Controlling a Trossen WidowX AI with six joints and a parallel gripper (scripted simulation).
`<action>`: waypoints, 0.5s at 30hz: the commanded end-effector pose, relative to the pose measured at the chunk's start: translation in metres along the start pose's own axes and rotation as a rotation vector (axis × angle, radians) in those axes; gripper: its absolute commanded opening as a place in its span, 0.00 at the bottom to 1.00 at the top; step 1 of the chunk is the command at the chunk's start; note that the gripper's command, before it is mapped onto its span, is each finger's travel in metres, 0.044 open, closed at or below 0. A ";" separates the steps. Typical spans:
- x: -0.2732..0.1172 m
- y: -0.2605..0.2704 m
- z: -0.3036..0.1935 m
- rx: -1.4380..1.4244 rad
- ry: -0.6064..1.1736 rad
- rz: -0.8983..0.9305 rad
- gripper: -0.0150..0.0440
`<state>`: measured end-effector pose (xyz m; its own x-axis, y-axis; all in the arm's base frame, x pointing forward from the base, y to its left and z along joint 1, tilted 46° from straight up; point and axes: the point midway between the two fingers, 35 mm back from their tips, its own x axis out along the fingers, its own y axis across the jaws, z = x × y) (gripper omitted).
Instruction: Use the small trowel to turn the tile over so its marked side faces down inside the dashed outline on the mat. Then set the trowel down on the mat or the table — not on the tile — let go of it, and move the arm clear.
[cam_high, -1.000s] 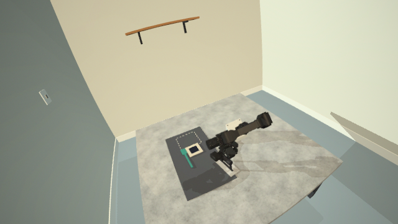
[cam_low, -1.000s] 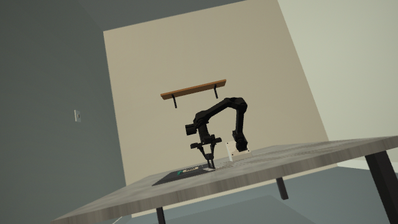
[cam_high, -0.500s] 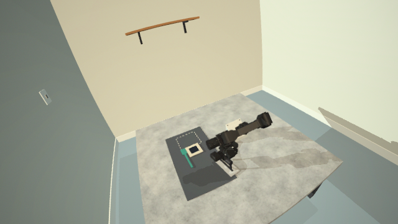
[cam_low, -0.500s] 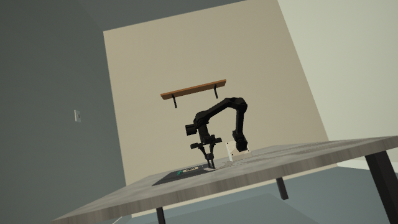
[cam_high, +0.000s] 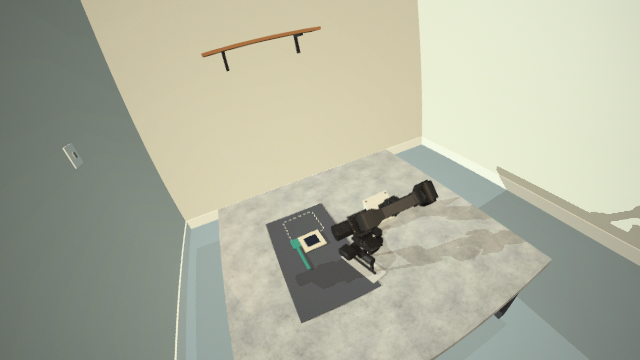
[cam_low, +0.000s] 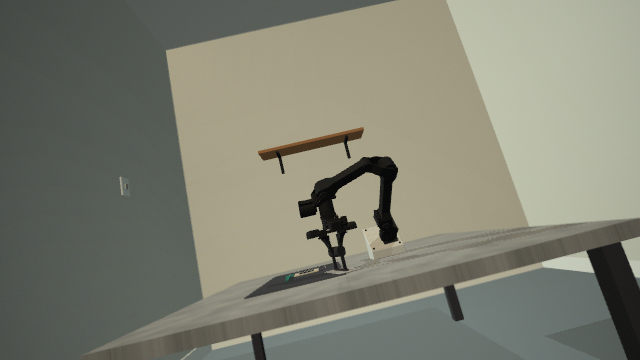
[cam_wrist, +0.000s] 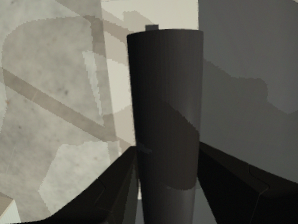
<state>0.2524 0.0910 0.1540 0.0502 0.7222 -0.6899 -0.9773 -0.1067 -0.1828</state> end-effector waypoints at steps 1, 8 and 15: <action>0.001 0.000 0.000 -0.134 -0.001 0.002 0.47; 0.001 0.000 0.000 -0.343 -0.001 0.002 0.47; 0.001 0.000 0.000 -0.552 0.000 0.001 0.47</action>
<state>0.2528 0.0907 0.1539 0.0525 0.7225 -0.6894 -0.8004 -0.3824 -0.4617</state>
